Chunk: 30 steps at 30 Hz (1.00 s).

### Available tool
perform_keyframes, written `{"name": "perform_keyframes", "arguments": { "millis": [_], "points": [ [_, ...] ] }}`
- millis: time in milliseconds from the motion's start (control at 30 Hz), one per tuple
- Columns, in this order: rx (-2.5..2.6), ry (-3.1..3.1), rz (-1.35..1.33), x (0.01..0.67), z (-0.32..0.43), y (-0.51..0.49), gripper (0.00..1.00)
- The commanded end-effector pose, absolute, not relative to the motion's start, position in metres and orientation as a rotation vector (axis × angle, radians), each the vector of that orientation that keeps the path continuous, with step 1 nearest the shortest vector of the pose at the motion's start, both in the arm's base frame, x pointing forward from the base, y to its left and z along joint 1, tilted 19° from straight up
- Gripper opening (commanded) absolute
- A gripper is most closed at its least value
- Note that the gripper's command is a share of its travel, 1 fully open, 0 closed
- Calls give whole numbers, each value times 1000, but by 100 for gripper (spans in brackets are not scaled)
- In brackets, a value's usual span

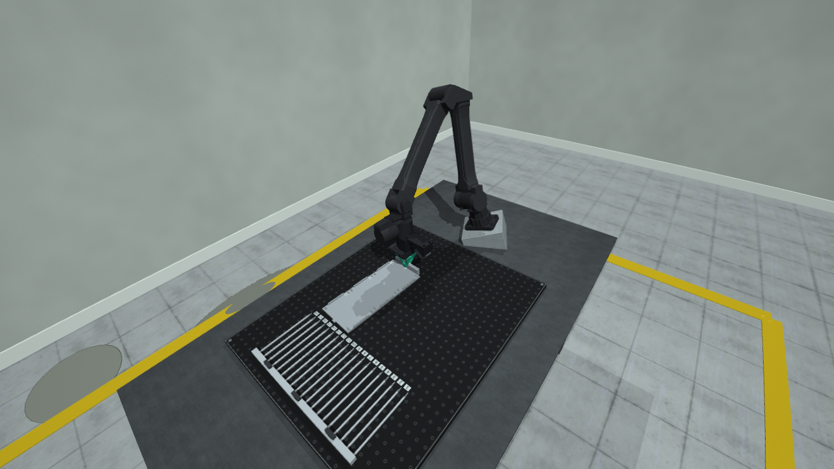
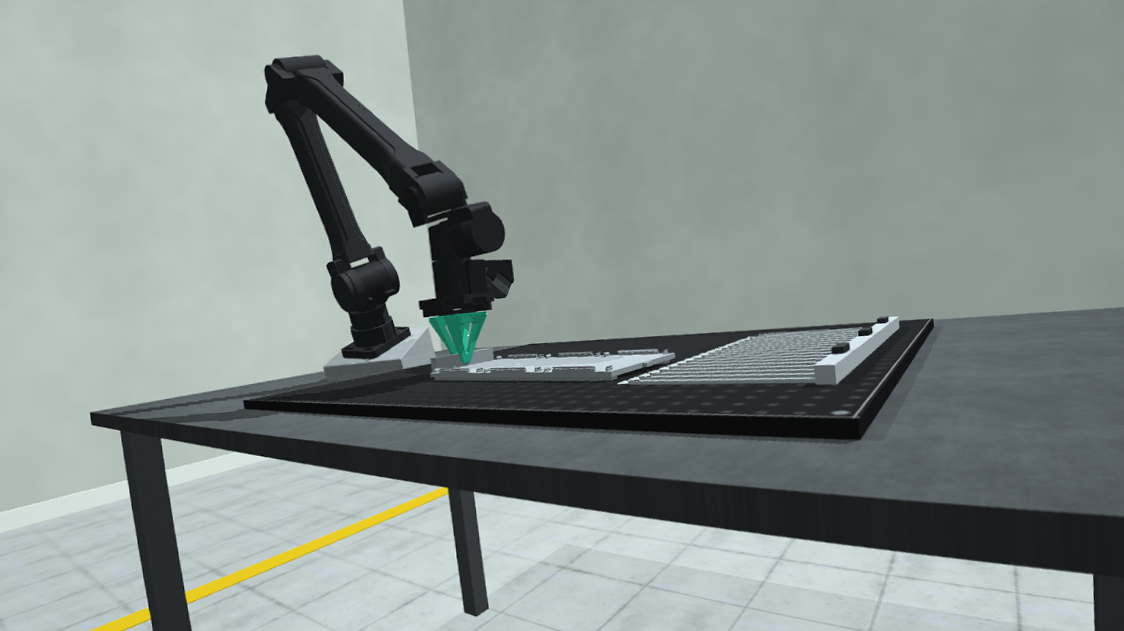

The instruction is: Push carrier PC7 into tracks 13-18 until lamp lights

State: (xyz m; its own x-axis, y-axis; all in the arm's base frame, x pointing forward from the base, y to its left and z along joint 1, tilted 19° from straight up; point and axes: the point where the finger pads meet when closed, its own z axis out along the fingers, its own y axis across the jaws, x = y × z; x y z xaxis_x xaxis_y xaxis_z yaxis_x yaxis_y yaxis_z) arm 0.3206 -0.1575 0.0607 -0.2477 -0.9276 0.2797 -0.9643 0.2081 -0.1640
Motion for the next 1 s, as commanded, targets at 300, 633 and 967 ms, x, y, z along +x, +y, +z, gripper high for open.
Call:
{"name": "perform_keyframes", "arguments": {
  "millis": [300,633,967],
  "points": [
    [1902,-2312,495,329,70,-165,0],
    [1901,-2314,508,330,76,-172,0],
    [1899,-2312,508,328,78,-177,0]
  ]
}}
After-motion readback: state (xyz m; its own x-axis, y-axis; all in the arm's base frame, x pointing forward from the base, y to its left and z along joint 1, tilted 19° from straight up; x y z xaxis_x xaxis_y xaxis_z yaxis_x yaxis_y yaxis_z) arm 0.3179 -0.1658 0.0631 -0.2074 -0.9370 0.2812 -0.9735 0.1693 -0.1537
